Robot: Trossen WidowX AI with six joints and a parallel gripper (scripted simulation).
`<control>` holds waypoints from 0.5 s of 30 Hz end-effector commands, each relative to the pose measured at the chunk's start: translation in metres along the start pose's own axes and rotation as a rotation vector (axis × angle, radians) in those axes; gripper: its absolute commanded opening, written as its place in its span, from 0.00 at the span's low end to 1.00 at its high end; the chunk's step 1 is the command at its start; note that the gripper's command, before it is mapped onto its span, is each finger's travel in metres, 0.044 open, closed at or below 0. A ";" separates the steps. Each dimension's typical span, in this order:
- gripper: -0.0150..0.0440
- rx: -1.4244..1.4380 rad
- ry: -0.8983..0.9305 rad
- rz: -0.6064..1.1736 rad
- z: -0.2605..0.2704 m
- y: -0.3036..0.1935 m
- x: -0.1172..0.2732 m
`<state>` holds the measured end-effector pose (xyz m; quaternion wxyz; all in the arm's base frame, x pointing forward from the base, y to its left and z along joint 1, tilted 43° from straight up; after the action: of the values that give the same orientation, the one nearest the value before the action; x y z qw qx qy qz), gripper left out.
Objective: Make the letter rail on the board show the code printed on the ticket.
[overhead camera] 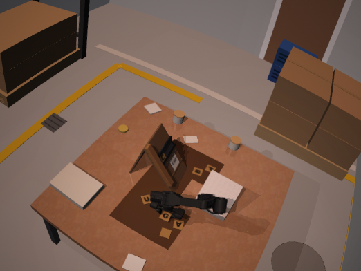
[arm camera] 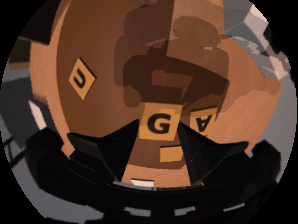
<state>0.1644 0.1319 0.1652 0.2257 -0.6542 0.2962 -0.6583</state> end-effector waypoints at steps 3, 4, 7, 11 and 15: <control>0.25 0.004 0.003 0.004 0.000 0.000 0.004; 0.25 0.004 0.003 0.004 0.000 0.000 0.004; 0.25 0.004 0.003 0.004 0.000 0.000 0.006; 0.25 0.004 0.003 0.004 0.000 0.001 0.008; 0.25 0.004 0.003 0.004 -0.001 0.001 0.009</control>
<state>0.1627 0.1257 0.1688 0.2255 -0.6545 0.2960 -0.6582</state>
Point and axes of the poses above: the point midway between the two fingers, 35 mm back from their tips, its own x axis back along the fingers, its own z axis across the jaws, y = z × x, the point moved 4 cm from there along x, back along the fingers, and after that the axes turned 12 degrees about -x, right-handed, at the moved point
